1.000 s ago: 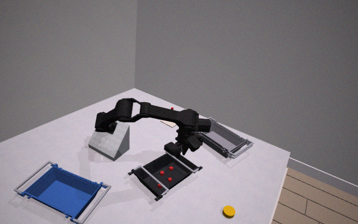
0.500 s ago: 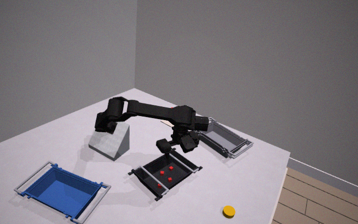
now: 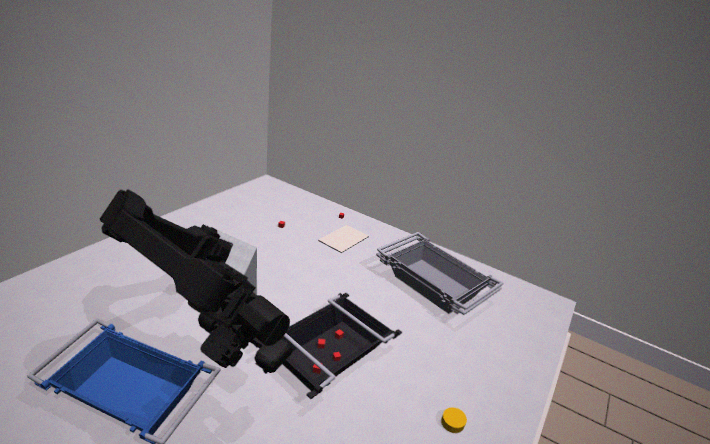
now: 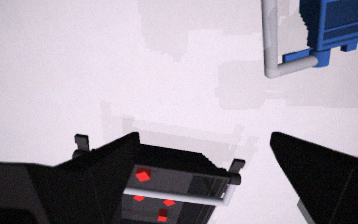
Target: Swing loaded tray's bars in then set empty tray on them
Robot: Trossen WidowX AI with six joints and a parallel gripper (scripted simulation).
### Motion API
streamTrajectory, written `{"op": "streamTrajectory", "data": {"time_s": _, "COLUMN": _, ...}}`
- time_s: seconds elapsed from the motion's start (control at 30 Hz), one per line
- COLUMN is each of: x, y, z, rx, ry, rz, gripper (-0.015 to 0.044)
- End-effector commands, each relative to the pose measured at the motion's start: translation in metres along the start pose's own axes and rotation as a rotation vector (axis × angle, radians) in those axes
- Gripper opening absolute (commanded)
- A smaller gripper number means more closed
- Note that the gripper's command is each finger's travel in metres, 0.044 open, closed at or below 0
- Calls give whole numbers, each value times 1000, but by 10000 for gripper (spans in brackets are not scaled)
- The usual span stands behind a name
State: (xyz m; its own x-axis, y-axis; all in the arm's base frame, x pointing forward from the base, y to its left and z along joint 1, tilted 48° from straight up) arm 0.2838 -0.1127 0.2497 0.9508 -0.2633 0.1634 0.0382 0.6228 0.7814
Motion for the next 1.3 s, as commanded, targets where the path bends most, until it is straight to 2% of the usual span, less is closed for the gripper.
{"op": "streamTrajectory", "data": {"time_s": 0.0, "x": -40, "y": 0, "z": 43, "rx": 2, "ry": -290, "rz": 20, "gripper": 440}}
{"op": "streamTrajectory", "data": {"time_s": 0.23, "x": -118, "y": 2, "z": 89, "rx": -40, "ry": -782, "rz": 73, "gripper": 440}}
{"op": "streamTrajectory", "data": {"time_s": 0.5, "x": -195, "y": 6, "z": 98, "rx": -119, "ry": -1280, "rz": 172, "gripper": 440}}
{"op": "streamTrajectory", "data": {"time_s": 0.83, "x": -195, "y": 3, "z": 99, "rx": -120, "ry": -1292, "rz": 173, "gripper": 440}}
{"op": "streamTrajectory", "data": {"time_s": 1.27, "x": -188, "y": -36, "z": 107, "rx": -113, "ry": -1305, "rz": 159, "gripper": 440}}
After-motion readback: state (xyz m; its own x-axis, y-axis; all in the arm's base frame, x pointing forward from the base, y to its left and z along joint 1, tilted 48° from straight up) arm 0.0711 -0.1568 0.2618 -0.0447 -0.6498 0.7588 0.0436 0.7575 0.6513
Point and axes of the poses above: the point midway between the two fingers, 35 mm back from their tips, its own y axis back along the fingers, its own x axis across the jaws, z = x × y, the point moved 8 cm from there along y, back along the fingers, and after that the axes turned 11 degrees about -y, right-handed, at the moved point
